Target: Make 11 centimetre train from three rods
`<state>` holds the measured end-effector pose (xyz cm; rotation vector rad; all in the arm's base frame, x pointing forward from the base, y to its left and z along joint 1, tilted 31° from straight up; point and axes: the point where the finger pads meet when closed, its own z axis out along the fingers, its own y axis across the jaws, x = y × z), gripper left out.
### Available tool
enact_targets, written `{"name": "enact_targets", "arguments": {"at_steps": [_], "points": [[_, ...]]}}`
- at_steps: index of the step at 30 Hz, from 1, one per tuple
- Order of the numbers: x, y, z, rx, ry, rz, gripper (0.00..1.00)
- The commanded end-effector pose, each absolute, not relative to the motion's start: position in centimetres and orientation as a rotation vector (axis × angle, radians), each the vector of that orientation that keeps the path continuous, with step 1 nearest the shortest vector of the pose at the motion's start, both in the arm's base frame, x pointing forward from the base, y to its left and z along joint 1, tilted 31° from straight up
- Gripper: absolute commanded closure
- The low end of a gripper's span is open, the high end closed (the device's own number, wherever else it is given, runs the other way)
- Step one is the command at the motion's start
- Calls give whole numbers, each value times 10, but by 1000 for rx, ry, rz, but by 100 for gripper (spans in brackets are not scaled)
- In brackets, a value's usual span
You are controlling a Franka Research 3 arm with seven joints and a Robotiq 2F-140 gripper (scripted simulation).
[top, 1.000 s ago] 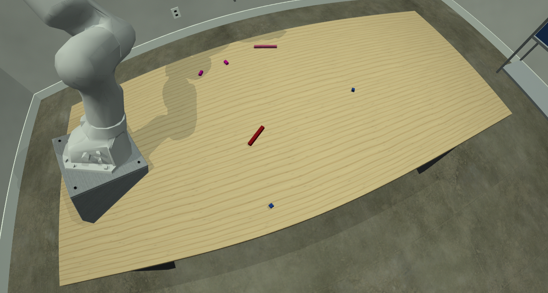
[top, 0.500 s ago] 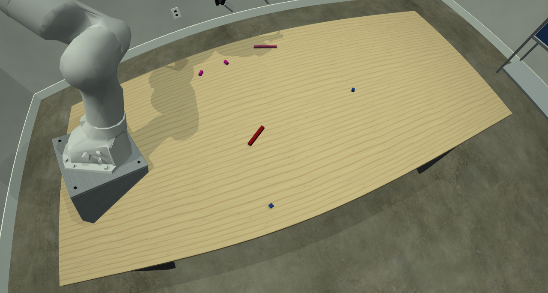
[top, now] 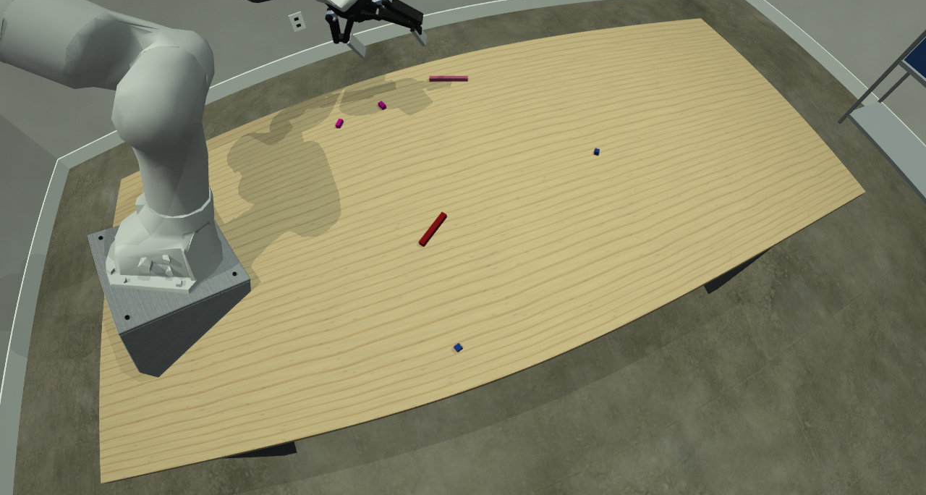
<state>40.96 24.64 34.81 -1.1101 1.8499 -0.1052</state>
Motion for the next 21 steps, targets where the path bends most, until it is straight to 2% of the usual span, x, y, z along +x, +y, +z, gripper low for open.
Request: {"name": "enact_targets", "arguments": {"at_steps": [1,12,21], "points": [[395,245,333,-1012,2009,-44,0],[361,232,297,-1055,2114,-50,0],[308,214,253,-1144,2260,-60,0]]}}
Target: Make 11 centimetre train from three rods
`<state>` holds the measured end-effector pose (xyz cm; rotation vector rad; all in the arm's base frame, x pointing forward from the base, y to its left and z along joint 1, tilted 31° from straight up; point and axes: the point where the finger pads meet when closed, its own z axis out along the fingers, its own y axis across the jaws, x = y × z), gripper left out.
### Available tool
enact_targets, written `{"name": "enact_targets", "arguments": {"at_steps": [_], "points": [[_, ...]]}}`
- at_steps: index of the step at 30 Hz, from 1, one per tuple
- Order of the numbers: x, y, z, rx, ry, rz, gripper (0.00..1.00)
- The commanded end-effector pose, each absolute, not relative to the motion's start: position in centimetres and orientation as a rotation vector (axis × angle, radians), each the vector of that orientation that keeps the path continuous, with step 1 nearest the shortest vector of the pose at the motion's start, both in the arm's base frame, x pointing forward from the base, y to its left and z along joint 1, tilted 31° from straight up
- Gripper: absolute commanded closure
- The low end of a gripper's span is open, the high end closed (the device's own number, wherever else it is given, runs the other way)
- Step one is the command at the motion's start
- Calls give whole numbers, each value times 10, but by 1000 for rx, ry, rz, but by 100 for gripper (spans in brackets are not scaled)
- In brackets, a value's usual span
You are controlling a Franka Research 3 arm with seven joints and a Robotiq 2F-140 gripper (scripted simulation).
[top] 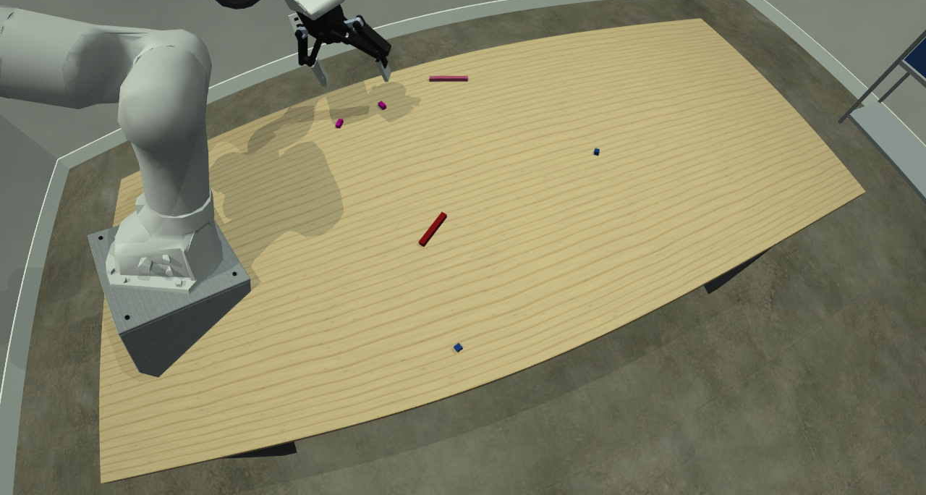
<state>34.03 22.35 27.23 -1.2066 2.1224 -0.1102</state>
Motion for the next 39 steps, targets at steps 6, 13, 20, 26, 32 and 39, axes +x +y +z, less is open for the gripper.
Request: {"name": "enact_targets", "arguments": {"at_steps": [6,13,20,26,32,39], "points": [[286,207,239,-1185,2313,-63,0],[285,207,239,-1186,2314,-63,77],[285,207,239,-1186,2314,-63,77],[285,207,239,-1186,2314,-63,77],[285,207,239,-1186,2314,-63,77],[285,207,239,-1186,2314,-63,77]]}}
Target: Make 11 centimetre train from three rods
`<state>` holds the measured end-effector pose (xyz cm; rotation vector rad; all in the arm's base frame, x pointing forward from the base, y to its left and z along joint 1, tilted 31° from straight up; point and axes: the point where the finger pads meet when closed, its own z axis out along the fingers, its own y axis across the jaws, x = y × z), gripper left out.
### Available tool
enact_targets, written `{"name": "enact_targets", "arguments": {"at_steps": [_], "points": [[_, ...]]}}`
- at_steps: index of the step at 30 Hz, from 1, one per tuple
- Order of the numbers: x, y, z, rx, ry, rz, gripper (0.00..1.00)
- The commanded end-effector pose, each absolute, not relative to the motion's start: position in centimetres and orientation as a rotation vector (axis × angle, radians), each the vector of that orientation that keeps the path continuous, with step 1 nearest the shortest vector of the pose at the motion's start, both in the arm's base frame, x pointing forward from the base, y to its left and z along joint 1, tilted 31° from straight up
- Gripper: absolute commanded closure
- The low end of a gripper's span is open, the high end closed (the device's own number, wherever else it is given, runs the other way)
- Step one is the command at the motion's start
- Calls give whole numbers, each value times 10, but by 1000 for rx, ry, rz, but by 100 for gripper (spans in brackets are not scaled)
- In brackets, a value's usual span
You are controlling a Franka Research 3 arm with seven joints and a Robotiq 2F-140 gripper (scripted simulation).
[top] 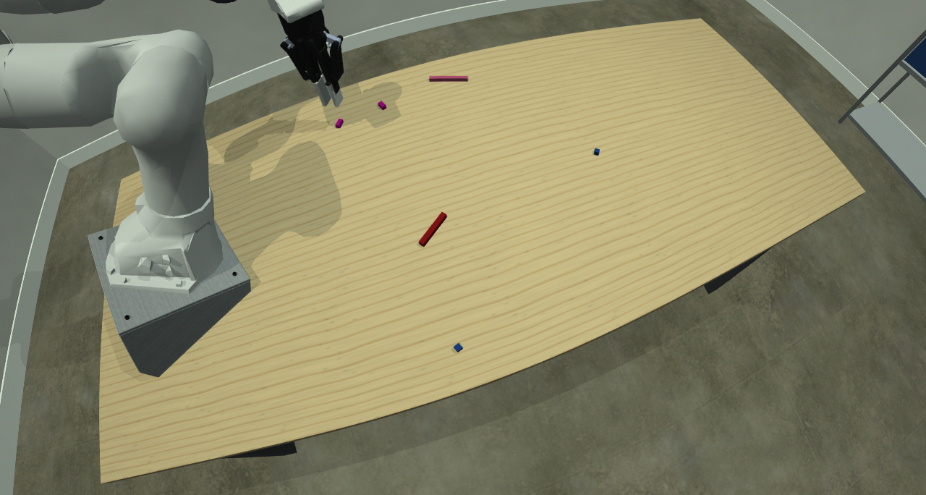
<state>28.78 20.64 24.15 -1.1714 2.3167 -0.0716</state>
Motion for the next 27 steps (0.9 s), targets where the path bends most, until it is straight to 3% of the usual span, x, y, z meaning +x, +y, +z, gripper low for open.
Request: {"name": "enact_targets", "arguments": {"at_steps": [1,27], "points": [[285,207,239,-1186,2314,-63,77],[291,209,229,-1186,2314,-64,77]]}}
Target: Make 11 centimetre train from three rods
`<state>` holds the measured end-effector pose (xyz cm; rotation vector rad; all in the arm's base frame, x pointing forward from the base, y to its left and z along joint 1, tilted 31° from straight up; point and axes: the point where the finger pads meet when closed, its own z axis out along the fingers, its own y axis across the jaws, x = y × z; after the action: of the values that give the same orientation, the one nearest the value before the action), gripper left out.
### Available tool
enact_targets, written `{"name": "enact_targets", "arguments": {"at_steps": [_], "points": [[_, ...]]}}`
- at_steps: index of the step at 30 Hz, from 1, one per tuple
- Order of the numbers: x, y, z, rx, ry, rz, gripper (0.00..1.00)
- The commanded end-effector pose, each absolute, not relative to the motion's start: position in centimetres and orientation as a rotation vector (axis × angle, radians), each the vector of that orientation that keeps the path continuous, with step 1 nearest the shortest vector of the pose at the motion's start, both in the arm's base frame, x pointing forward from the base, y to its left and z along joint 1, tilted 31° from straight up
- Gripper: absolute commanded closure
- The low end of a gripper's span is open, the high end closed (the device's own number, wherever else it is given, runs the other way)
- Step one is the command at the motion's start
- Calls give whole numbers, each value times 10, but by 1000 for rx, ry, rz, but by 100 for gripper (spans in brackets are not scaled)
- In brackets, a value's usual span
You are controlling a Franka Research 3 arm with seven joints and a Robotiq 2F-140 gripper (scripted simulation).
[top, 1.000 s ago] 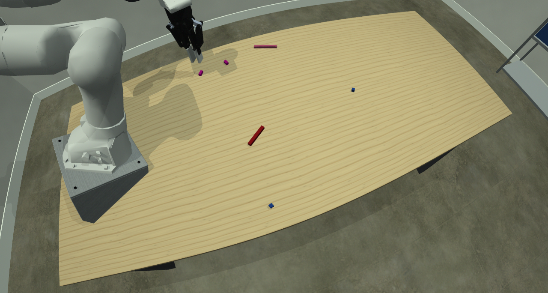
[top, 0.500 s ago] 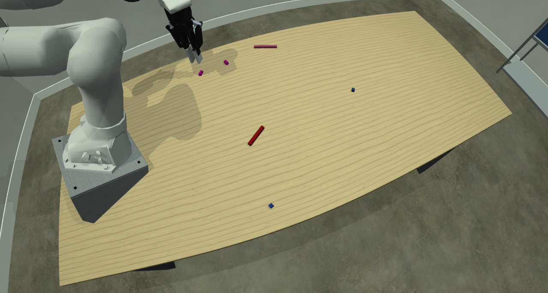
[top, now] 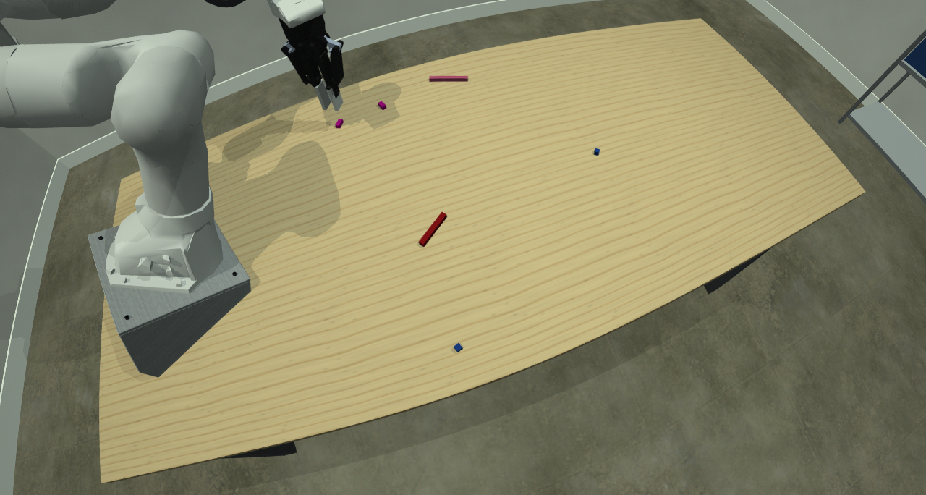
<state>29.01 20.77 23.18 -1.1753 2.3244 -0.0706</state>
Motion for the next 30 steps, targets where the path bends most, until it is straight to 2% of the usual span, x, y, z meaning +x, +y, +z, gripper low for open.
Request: {"name": "enact_targets", "arguments": {"at_steps": [1,30], "points": [[292,210,228,-1186,2314,-64,77],[308,217,198,-1186,2314,-64,77]]}}
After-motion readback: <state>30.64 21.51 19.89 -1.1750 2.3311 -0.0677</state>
